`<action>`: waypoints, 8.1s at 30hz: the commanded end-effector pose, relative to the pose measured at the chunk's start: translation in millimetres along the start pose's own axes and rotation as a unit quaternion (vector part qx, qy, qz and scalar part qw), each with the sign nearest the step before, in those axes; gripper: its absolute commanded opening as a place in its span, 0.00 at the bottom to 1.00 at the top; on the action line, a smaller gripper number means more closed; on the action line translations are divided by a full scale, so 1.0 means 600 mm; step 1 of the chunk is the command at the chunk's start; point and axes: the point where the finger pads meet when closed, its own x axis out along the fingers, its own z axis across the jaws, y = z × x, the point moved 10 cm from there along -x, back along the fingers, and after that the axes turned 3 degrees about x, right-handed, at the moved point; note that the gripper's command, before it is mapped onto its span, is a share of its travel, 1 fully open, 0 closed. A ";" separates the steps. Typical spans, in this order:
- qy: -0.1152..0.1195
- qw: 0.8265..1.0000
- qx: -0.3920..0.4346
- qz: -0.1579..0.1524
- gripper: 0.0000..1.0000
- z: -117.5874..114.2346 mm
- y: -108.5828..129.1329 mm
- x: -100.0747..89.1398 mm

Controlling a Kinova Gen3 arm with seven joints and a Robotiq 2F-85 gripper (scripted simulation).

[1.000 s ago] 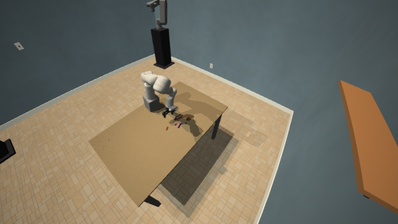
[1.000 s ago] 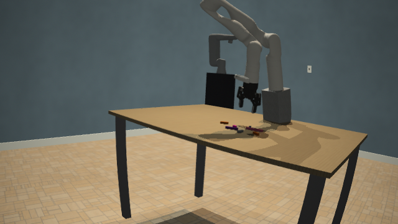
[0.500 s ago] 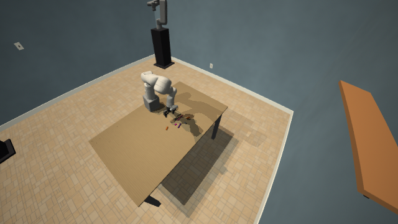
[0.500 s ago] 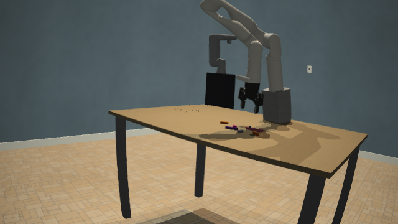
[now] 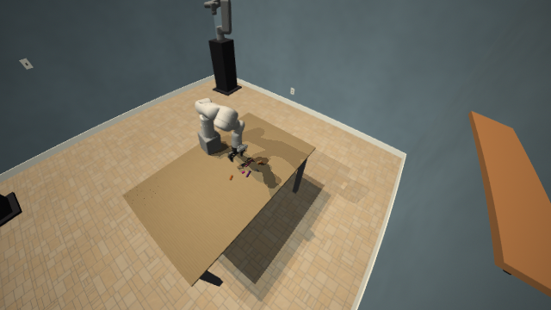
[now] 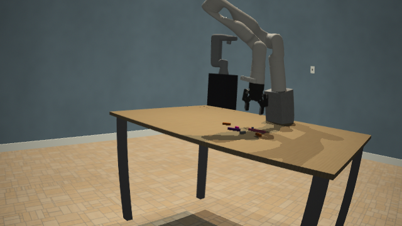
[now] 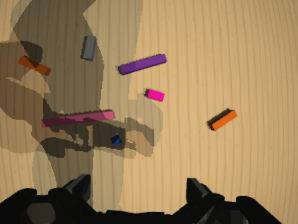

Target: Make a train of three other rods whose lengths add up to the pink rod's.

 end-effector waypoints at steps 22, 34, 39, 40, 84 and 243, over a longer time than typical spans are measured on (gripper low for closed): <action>0.025 0.999 -0.020 0.010 1.00 -0.025 -0.002 -0.003; 0.035 0.999 -0.028 0.014 1.00 -0.034 -0.002 -0.004; 0.037 0.999 -0.030 0.015 1.00 -0.036 -0.003 -0.004; 0.037 0.999 -0.030 0.015 1.00 -0.036 -0.003 -0.004; 0.046 0.998 -0.036 0.018 1.00 -0.045 -0.003 -0.006; 0.050 0.936 0.349 -0.001 1.00 -0.045 -0.001 -0.006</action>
